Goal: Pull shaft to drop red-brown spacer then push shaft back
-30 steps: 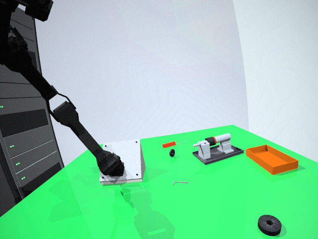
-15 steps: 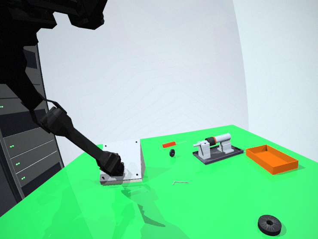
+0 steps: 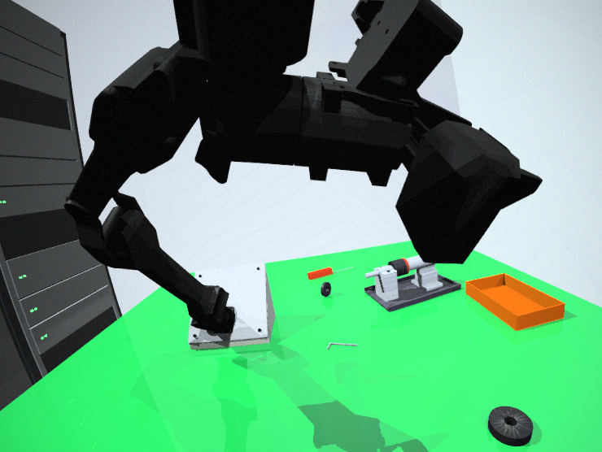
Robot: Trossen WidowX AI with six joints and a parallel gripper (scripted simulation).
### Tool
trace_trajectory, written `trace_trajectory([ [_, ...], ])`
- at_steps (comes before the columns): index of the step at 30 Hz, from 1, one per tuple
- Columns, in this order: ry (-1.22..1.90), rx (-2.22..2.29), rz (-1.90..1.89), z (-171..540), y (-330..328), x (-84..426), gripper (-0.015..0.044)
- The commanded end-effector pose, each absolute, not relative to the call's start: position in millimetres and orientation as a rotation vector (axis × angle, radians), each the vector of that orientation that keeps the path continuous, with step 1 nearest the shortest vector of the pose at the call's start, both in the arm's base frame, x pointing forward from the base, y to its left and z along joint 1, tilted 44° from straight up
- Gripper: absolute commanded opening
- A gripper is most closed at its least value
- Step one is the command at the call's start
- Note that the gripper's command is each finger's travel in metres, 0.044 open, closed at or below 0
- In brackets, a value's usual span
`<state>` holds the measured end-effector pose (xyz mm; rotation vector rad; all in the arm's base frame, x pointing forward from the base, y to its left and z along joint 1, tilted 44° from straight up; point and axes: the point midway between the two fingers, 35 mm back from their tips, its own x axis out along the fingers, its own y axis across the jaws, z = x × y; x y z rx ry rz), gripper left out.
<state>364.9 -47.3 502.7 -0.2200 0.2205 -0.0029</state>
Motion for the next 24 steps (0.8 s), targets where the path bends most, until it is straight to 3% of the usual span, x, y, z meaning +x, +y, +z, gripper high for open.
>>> trace_trajectory([
  [1,0.403,-0.169,0.029,445,-31,404,0.0440],
  [11,0.778,-0.088,0.030,315,31,458,0.0440],
  [24,1.224,-0.253,-0.073,157,106,451,0.0440],
])
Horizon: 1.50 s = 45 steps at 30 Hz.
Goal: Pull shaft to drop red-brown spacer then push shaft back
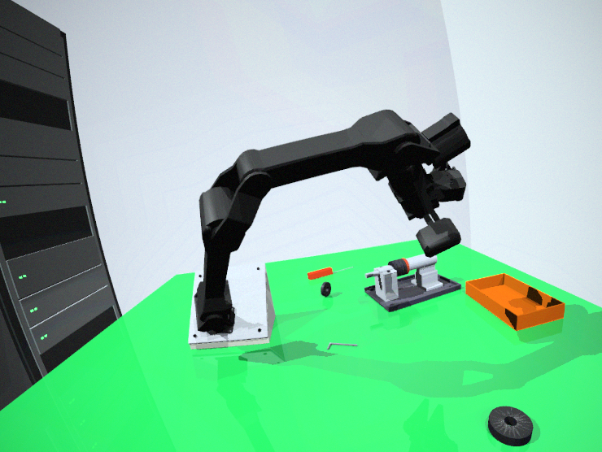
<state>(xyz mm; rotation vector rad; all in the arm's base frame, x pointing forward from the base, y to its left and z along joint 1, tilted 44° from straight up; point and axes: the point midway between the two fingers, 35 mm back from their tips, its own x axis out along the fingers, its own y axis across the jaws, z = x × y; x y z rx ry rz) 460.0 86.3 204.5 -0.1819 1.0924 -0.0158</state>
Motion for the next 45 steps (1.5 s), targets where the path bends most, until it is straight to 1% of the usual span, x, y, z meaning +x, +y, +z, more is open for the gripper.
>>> trace_trajectory([
  [1,1.267,-0.285,-0.100,141,111,447,0.0440],
  [8,1.472,-0.577,-0.292,47,139,409,0.0440],
  [12,1.513,-0.783,-0.392,5,153,385,0.0440],
  [45,1.513,-0.796,-0.397,-1,157,383,0.0440],
])
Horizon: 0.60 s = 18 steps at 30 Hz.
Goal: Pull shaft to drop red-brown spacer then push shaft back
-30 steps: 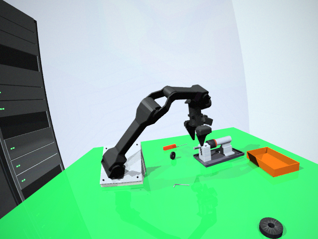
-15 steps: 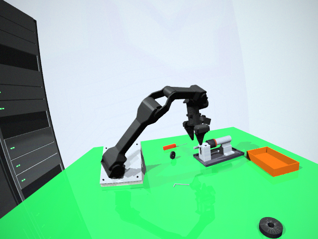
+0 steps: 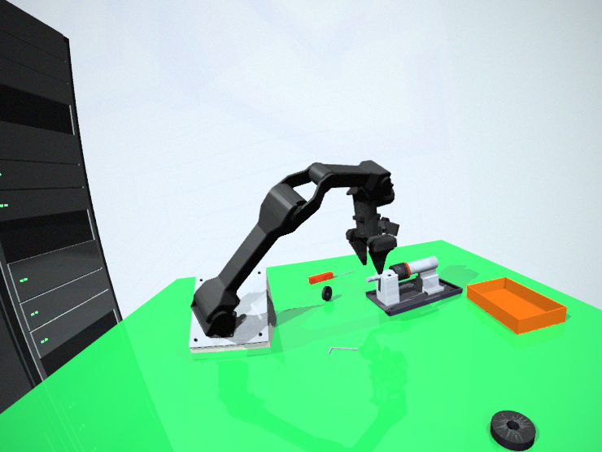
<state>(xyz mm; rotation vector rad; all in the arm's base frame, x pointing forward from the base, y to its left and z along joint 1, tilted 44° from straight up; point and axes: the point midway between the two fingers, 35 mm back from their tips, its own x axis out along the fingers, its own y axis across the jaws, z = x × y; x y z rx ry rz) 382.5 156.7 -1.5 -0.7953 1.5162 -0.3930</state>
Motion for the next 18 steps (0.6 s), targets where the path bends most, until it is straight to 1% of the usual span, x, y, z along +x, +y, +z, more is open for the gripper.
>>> trace_trajectory([
  [1,1.513,-0.796,-0.397,-1.0,156.7,382.6,0.0440],
  [18,1.513,-0.796,-0.397,-4.9,153.2,383.3,0.0440],
])
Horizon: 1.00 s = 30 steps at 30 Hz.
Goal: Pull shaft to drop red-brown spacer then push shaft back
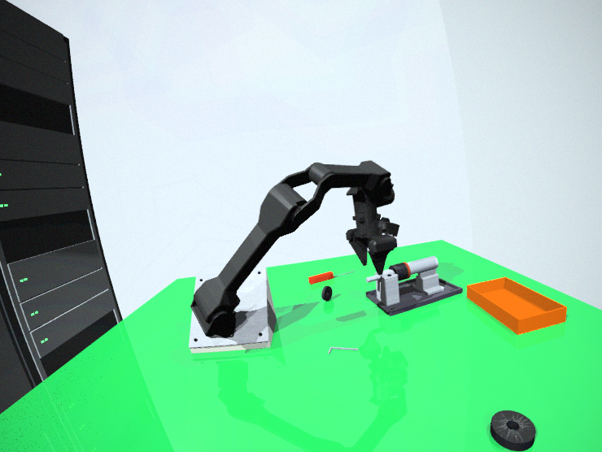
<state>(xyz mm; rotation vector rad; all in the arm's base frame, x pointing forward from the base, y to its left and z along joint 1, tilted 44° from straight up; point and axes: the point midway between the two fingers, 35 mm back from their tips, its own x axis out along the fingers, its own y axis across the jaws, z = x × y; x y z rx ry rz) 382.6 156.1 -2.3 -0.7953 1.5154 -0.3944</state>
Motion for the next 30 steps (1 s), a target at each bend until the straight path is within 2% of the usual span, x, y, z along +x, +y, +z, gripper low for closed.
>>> trace_trajectory([
  [1,1.513,-0.796,-0.397,-6,152,383,0.0440],
  [30,1.512,-0.797,-0.399,-31,128,385,0.0440],
])
